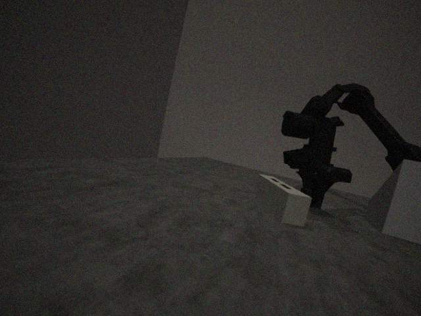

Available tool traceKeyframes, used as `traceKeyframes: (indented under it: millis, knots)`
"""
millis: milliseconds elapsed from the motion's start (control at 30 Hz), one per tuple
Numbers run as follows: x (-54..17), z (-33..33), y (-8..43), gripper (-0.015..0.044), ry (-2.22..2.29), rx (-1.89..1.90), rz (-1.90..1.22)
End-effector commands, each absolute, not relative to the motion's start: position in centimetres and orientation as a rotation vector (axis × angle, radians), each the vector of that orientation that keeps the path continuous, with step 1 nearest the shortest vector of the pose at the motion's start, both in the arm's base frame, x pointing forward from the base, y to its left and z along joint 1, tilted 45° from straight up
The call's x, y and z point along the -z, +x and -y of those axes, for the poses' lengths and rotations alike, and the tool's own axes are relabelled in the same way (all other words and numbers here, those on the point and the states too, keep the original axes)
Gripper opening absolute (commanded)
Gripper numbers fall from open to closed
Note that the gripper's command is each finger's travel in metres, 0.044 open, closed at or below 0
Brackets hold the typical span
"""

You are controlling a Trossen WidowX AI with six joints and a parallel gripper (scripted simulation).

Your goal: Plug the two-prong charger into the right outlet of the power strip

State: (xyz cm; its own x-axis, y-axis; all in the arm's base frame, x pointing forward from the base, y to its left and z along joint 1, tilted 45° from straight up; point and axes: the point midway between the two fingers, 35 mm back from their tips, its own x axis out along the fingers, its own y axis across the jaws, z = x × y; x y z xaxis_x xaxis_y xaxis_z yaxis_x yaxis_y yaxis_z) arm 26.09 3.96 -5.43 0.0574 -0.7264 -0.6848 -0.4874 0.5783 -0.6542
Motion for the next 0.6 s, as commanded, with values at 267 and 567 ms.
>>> traceKeyframes:
  millis: [267,567]
  knots:
    - [5.9,-4.8,27.4,0.0,-1.057,0.23,-1.591]
    - [6.3,-5.2,28.2,0.0,-1.065,0.223,-1.592]
